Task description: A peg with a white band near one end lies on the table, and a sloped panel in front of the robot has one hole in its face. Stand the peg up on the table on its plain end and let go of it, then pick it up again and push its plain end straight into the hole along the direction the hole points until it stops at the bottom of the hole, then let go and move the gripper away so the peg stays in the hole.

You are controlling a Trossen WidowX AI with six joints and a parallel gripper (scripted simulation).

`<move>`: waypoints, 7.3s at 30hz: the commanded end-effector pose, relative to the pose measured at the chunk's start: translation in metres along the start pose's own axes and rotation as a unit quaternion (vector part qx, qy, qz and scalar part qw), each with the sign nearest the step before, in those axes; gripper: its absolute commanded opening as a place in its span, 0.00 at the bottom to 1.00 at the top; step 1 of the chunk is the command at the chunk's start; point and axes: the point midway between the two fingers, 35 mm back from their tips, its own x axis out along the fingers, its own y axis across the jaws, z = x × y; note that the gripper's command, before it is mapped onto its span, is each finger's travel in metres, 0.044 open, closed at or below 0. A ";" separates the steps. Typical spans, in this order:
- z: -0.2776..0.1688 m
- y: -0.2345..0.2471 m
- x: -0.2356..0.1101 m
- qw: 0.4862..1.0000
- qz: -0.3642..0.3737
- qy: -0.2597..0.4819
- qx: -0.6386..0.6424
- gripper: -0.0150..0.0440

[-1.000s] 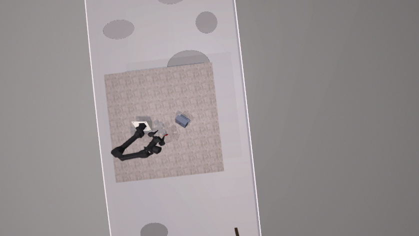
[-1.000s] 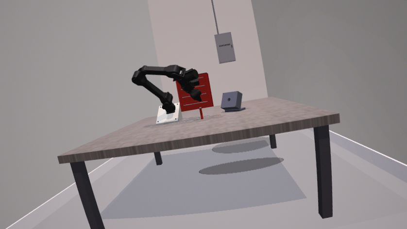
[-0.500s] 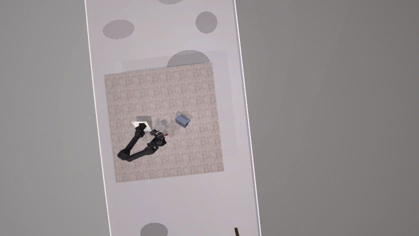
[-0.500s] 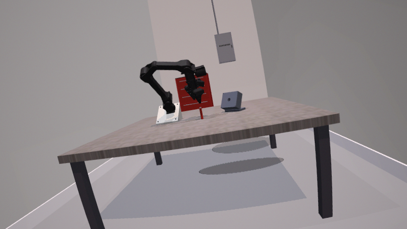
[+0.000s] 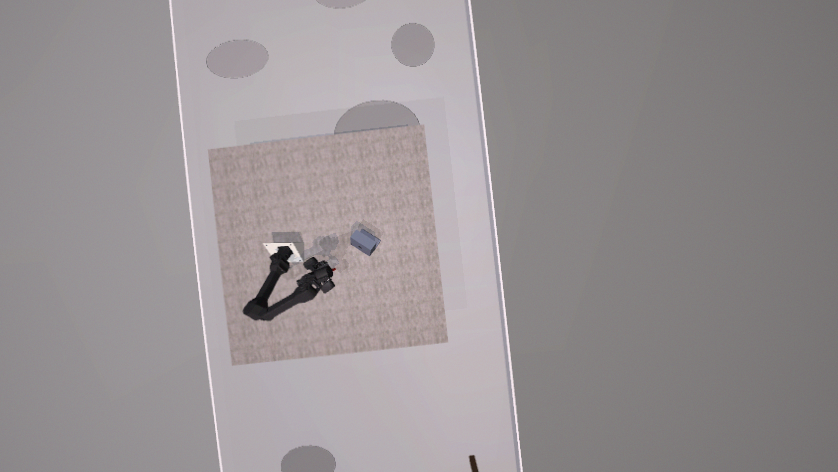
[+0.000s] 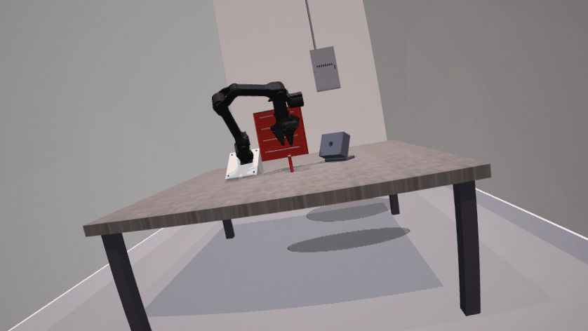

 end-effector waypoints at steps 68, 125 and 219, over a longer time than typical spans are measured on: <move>0.001 -0.002 0.009 0.690 -0.010 -0.003 0.724 1.00; 0.000 -0.002 0.018 0.035 -0.006 -0.009 0.999 1.00; 0.005 -0.003 0.043 -0.062 -0.002 -0.006 0.998 0.25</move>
